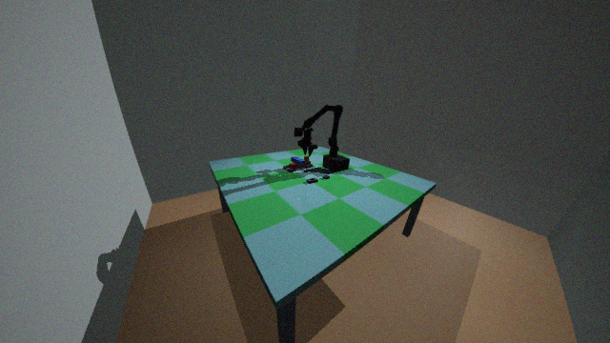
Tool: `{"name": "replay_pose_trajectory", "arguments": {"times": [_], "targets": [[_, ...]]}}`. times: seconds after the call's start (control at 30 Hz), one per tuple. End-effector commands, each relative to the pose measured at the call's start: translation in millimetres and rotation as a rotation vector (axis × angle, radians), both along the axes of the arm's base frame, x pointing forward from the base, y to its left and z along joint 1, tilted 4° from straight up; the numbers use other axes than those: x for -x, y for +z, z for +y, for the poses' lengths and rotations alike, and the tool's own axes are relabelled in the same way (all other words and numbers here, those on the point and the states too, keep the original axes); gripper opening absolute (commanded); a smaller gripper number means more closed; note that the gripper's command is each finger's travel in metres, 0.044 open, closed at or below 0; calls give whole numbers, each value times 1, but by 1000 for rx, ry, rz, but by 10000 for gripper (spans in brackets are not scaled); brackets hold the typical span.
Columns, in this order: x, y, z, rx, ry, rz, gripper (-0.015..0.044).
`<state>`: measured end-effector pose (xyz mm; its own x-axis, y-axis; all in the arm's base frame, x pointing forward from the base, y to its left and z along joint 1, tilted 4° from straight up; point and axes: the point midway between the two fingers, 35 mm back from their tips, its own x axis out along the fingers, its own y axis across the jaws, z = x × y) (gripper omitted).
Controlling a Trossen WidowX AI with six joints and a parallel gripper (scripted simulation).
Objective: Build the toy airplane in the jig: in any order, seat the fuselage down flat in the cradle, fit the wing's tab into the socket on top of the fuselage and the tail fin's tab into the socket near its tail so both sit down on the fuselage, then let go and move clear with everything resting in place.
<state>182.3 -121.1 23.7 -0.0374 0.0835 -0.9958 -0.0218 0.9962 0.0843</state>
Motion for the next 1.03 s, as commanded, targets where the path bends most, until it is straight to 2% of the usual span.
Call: {"name": "replay_pose_trajectory", "arguments": {"times": [0.0, 1.0], "targets": [[-4, 55, -6, 25, 3, -29, 260], [-9, 58, -7, 25, 4, -29, 260]]}}
